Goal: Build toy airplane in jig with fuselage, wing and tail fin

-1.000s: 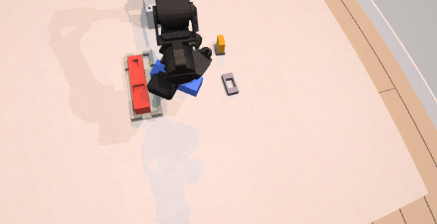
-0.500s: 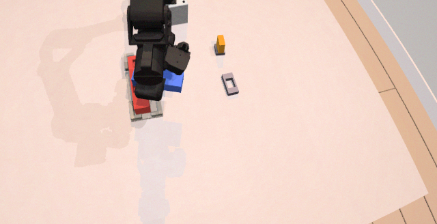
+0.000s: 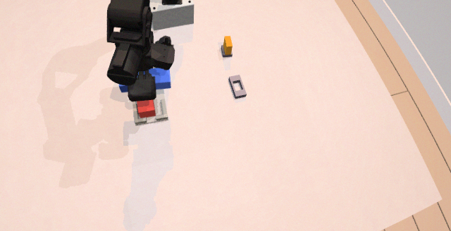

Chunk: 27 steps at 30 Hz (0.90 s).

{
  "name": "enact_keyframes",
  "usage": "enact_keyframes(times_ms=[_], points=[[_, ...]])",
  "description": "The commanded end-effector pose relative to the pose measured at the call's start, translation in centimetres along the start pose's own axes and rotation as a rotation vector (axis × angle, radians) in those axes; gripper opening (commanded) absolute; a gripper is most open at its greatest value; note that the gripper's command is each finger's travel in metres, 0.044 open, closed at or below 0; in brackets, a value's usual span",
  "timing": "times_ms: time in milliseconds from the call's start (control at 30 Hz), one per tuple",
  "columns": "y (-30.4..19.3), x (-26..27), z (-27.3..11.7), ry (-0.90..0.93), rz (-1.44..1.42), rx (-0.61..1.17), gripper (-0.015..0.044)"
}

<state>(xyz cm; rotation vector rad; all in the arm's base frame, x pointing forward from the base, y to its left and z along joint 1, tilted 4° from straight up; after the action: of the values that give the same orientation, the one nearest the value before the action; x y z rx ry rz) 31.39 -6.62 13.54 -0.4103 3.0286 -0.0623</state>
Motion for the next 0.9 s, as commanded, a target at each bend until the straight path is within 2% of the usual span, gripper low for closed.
enact_keyframes(times_ms=[0, 100, 367, 867], points=[[-0.88, 0.79, 0.15, -0.003, -0.069, -0.002, 0.0000], [-1.25, 1.06, 0.21, -0.003, -0.095, -0.001, 0.0000], [-1.24, 1.07, 0.21, -0.003, -0.095, -0.001, 0.0197], [-1.24, 1.07, 0.24, -0.003, -0.095, -0.001, 0.0197]])
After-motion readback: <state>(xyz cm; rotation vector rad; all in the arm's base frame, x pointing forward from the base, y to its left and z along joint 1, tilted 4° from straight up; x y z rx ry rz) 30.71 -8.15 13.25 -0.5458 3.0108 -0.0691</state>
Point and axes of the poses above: the point midway between the two fingers, 35 mm back from their tips, its own z axis out along the fingers, its own x axis across the jaws, y = z × x, the point moved 6 cm from there along -z, back along the fingers, and after that the axes turned 12 degrees about -z, right-handed, at the moved point
